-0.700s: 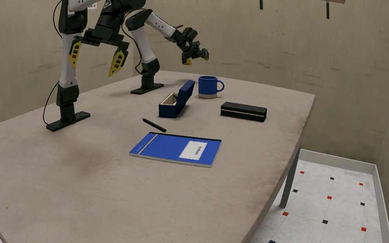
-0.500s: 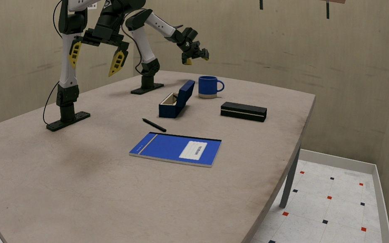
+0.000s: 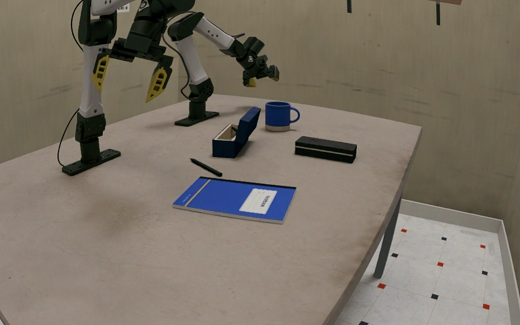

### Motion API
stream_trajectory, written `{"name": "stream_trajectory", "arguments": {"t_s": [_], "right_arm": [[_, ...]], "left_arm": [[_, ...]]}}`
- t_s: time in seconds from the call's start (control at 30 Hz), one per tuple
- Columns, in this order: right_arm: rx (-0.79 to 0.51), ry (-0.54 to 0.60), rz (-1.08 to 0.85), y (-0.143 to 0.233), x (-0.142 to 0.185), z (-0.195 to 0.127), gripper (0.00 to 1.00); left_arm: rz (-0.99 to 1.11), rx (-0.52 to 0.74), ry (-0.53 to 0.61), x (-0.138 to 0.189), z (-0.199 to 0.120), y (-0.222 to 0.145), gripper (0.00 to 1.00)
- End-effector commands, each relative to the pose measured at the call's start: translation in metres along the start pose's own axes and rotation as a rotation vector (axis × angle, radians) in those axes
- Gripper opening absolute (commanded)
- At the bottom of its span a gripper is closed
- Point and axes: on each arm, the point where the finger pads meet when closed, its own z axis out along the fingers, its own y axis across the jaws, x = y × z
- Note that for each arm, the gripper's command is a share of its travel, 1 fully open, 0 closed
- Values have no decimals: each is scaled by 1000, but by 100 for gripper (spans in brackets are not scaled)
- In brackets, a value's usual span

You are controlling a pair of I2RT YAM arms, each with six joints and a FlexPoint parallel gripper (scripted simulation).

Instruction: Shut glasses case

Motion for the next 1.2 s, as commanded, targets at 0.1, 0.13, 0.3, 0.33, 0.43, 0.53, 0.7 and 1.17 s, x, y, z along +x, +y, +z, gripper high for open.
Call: {"name": "stream_trajectory", "arguments": {"t_s": [0.1, 0.13, 0.3, 0.33, 0.43, 0.53, 0.7, 1.17], "right_arm": [[-116, -115, -35, 18, -4, -14, 100], [-138, -131, -51, 22, 0, -15, 100], [-295, -238, -177, 51, 37, -28, 100], [-328, -260, -205, 57, 46, -30, 100], [-363, -284, -233, 63, 55, -33, 100], [-473, -361, -320, 82, 84, -42, 100], [-667, -502, -473, 116, 138, -58, 100], [-1055, -778, -786, 182, 246, -85, 100]], "left_arm": [[136, 51, 80, 26, -17, -2, 100], [161, 63, 92, 31, -22, -3, 100], [321, 149, 155, 62, -56, -8, 100], [353, 167, 166, 67, -63, -9, 100], [381, 191, 162, 67, -72, -14, 100], [473, 238, 177, 79, -93, -17, 100], [619, 325, 191, 97, -128, -27, 100], [864, 519, 252, 140, -185, -55, 100]]}}
